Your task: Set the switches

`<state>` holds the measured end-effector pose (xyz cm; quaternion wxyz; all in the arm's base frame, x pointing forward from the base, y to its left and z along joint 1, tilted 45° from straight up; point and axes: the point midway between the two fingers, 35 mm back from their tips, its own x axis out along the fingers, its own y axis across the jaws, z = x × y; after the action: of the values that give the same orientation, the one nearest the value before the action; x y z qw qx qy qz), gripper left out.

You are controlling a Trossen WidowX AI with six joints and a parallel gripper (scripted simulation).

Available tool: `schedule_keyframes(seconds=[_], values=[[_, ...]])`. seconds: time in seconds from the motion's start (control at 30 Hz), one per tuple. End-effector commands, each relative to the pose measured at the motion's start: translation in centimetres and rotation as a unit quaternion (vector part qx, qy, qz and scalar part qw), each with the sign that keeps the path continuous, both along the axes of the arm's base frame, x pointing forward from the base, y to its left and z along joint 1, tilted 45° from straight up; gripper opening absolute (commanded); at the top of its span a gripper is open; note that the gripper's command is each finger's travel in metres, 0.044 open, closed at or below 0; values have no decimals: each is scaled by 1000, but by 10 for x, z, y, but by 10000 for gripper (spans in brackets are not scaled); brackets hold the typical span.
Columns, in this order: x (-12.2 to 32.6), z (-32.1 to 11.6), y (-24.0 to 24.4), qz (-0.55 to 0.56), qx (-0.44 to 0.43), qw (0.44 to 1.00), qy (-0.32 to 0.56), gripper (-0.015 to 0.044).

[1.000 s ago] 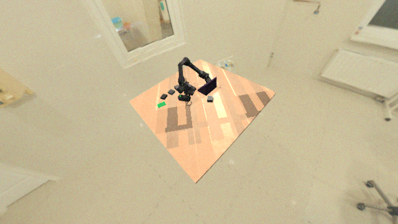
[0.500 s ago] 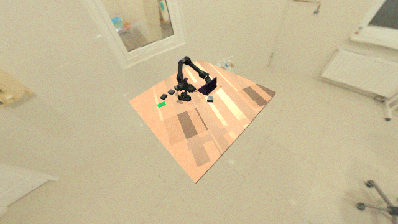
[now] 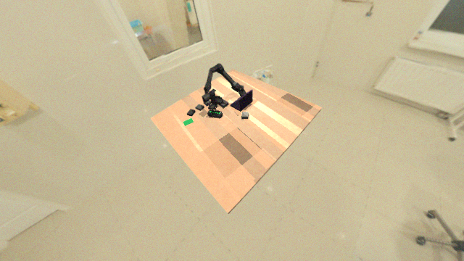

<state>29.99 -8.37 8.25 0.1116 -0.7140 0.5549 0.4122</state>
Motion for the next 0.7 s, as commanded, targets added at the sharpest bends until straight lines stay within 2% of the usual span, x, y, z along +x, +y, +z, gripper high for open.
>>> schedule_keyframes(seconds=[0.0,0.07,0.67], values=[[-2,2,-1,7,-3,1000,3,46],[-2,2,-1,7,-3,1000,3,0],[-2,0,-1,6,-1,1000,6,0]])
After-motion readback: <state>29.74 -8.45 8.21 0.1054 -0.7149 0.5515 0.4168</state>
